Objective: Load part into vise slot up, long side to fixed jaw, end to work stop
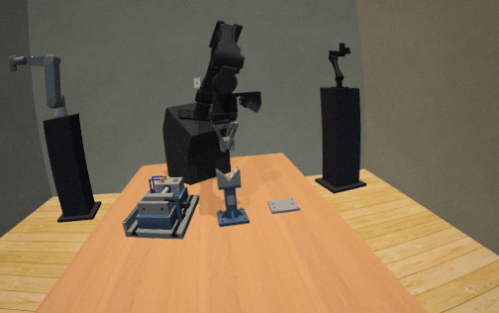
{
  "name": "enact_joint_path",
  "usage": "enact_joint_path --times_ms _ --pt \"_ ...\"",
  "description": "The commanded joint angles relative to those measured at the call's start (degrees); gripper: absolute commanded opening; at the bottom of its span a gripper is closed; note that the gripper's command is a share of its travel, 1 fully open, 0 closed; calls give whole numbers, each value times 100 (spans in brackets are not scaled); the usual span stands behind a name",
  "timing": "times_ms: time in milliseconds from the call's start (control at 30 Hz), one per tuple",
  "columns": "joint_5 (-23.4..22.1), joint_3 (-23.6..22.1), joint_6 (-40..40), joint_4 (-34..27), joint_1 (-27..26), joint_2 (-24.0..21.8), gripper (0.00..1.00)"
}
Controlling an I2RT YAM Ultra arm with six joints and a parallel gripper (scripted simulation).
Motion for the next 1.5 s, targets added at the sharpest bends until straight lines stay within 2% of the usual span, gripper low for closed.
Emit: enact_joint_path --times_ms 0,1067,1467 --pt "-82 -6 -41 13 -125 -105 0" --pt "-69 9 -27 7 -120 -107 0" --pt "119 140 71 -53 -27 -130 0"
